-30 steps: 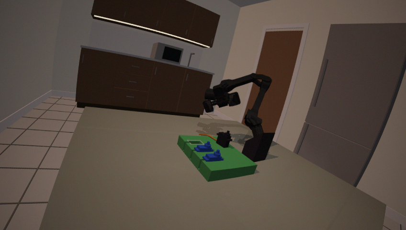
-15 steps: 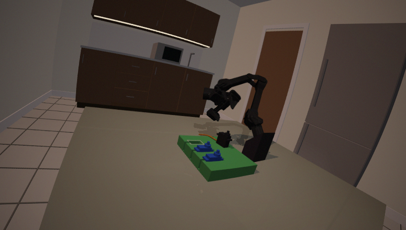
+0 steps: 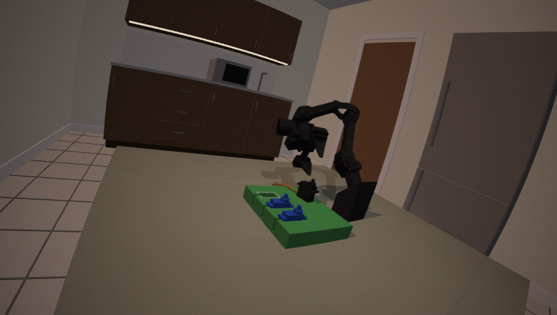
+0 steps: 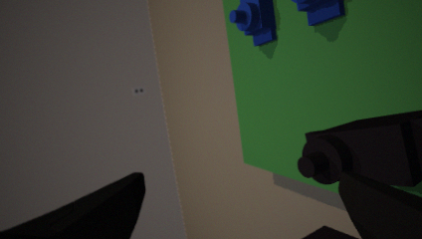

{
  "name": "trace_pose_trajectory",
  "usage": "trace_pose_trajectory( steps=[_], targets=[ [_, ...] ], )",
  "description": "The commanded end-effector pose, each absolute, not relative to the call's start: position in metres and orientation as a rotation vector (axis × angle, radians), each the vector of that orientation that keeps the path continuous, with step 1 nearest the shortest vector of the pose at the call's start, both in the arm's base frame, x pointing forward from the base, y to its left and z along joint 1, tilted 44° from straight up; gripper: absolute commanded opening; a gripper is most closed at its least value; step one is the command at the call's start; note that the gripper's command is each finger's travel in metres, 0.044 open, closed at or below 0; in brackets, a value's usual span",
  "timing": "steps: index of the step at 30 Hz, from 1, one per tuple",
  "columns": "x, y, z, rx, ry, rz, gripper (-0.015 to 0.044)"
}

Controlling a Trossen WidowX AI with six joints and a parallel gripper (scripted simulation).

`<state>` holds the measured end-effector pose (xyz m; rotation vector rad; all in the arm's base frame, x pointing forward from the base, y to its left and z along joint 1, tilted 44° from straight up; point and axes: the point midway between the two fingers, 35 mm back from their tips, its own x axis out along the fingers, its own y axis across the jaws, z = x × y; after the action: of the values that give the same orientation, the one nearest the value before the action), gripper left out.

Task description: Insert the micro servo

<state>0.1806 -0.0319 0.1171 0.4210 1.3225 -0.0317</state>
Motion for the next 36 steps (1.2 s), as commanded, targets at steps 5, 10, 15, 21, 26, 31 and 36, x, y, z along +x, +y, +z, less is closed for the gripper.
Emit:
trace_pose_trajectory(
  steps=[5, 10, 15, 21, 26, 31, 36],
  targets=[
    [0.175, -0.032, 0.104, 0.523, 1.449, -0.273, 0.0440],
    [0.171, -0.032, 0.099, 0.565, 1.493, -0.450, 0.0440],
    [0.168, -0.033, 0.094, 0.591, 1.505, -0.637, 0.0440],
    [0.165, -0.036, 0.091, 0.603, 1.470, -0.864, 0.0440],
    [0.165, -0.037, 0.090, 0.601, 1.400, -1.041, 0.0440],
    [0.166, -0.039, 0.090, 0.594, 1.294, -1.202, 0.0440],
    [0.169, -0.041, 0.092, 0.587, 1.156, -1.337, 0.0440]
  ],
)
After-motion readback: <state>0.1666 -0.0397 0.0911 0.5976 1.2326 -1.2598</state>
